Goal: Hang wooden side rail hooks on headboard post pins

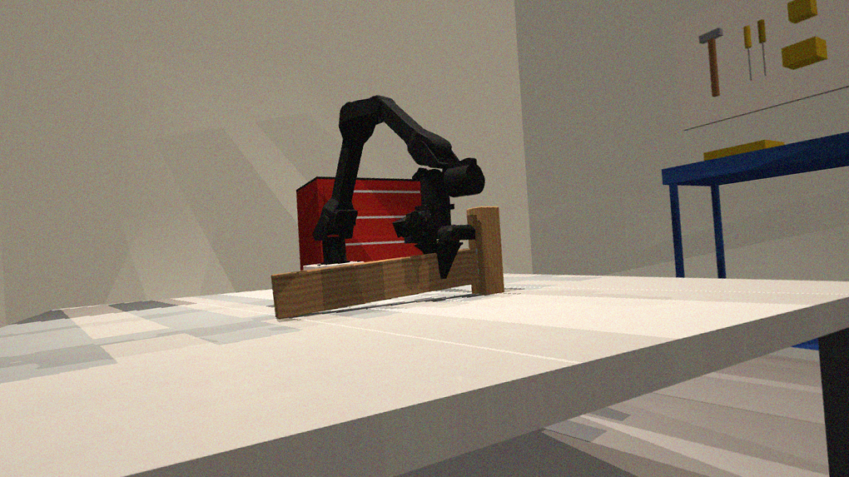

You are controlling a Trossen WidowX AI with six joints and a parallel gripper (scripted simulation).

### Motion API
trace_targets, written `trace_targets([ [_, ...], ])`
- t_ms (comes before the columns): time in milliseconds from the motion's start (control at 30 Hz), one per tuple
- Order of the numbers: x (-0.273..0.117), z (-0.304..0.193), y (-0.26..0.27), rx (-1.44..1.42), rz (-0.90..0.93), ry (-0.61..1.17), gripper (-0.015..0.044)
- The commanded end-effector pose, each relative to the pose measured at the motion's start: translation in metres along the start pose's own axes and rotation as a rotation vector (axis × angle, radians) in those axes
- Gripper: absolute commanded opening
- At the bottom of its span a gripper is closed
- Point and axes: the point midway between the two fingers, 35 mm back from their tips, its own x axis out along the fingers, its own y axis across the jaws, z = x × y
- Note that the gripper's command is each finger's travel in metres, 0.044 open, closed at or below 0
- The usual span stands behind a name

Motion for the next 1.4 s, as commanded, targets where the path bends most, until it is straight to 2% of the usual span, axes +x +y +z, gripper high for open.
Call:
trace_targets([
  [0,-0.0033,-0.0019,0.0033,0.005,0.009,0.004,0.0000],
  [1367,-0.0013,-0.0062,0.0005,0.005,0.009,0.004,0.0000],
])
